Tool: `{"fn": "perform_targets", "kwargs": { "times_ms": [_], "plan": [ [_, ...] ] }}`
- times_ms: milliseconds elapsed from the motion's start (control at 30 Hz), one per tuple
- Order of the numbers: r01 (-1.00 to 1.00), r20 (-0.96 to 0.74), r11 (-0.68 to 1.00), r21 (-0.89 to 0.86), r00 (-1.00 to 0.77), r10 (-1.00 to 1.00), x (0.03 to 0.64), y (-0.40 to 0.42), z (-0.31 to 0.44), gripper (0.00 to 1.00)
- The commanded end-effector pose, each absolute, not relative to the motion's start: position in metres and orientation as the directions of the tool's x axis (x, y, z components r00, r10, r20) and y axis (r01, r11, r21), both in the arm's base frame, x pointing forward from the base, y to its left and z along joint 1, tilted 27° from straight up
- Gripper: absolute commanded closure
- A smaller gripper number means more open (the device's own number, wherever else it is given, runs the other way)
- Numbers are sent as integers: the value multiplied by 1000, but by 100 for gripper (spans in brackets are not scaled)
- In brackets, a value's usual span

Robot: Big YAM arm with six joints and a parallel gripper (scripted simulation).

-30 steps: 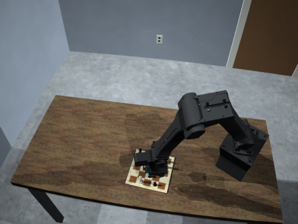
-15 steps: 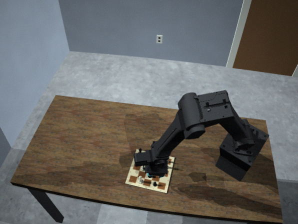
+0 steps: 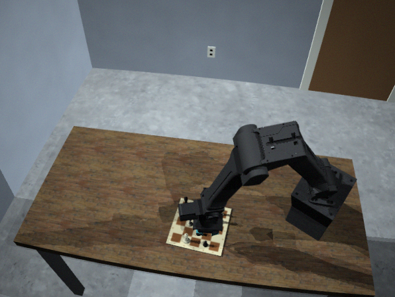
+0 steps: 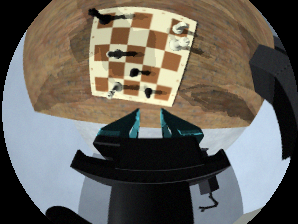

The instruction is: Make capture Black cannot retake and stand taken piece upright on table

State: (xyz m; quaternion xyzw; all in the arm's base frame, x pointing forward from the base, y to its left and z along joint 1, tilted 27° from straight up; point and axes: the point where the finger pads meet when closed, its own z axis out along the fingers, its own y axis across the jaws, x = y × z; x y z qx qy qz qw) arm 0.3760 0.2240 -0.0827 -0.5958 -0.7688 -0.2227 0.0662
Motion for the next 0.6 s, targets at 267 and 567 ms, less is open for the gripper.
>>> {"fn": "perform_targets", "kwargs": {
  "times_ms": [267, 567],
  "plan": [
    [938, 370, 187, 292, -291, 882, 388, 240, -88, 67],
    [941, 369, 188, 281, -287, 884, 387, 243, -102, 67]
  ]
}}
